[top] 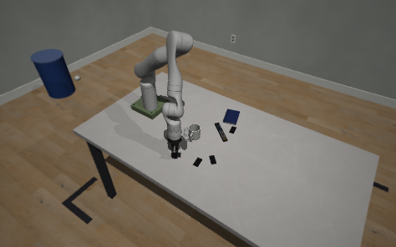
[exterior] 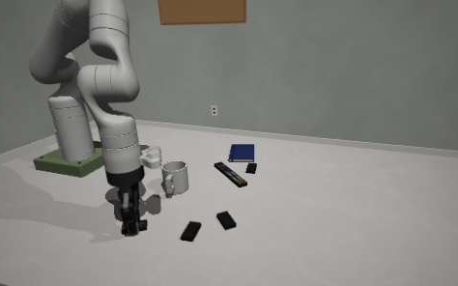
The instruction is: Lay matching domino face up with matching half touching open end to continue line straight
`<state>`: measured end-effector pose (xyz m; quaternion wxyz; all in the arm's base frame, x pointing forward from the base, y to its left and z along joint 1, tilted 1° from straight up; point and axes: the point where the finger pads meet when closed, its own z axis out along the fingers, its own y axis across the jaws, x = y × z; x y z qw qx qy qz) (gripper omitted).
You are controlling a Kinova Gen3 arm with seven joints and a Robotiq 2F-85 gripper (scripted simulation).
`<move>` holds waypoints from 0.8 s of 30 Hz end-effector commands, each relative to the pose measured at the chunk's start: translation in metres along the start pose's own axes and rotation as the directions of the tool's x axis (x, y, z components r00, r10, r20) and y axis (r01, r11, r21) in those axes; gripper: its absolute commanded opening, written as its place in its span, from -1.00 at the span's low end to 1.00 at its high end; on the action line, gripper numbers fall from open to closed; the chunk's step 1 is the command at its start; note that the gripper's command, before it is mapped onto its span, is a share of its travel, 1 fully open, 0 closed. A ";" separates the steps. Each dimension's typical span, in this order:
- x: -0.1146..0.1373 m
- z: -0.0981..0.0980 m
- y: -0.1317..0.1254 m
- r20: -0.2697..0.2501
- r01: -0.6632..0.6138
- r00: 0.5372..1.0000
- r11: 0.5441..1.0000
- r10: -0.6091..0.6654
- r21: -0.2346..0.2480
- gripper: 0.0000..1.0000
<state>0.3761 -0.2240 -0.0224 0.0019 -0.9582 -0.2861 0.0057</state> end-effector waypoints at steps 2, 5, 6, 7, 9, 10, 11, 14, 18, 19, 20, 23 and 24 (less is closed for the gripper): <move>0.000 0.000 0.001 -0.001 0.000 1.000 1.000 0.000 -0.001 -0.03; 0.000 0.000 0.001 -0.001 0.000 1.000 1.000 0.000 -0.001 -0.03; 0.000 0.000 0.001 -0.001 0.000 1.000 1.000 0.000 -0.001 -0.03; 0.000 0.000 0.001 -0.001 0.000 1.000 1.000 0.000 -0.001 -0.03; 0.000 0.000 0.001 -0.001 0.000 1.000 1.000 0.000 -0.001 -0.03; 0.000 0.000 0.001 -0.001 0.000 1.000 1.000 0.000 -0.001 -0.03; 0.000 0.000 0.001 -0.001 0.000 1.000 1.000 0.000 -0.001 -0.03; 0.000 0.000 0.001 -0.001 0.000 1.000 1.000 0.000 -0.001 -0.03; 0.000 0.000 0.001 -0.001 0.000 1.000 1.000 0.000 -0.001 -0.39; 0.000 0.000 0.001 -0.001 0.000 1.000 1.000 0.000 -0.001 -0.39; 0.000 0.000 0.001 -0.001 0.000 1.000 1.000 0.000 -0.001 -0.39; 0.000 0.000 0.001 -0.001 0.000 1.000 1.000 0.000 -0.001 -0.39; 0.000 0.000 0.001 -0.001 0.000 1.000 1.000 0.000 -0.001 -0.39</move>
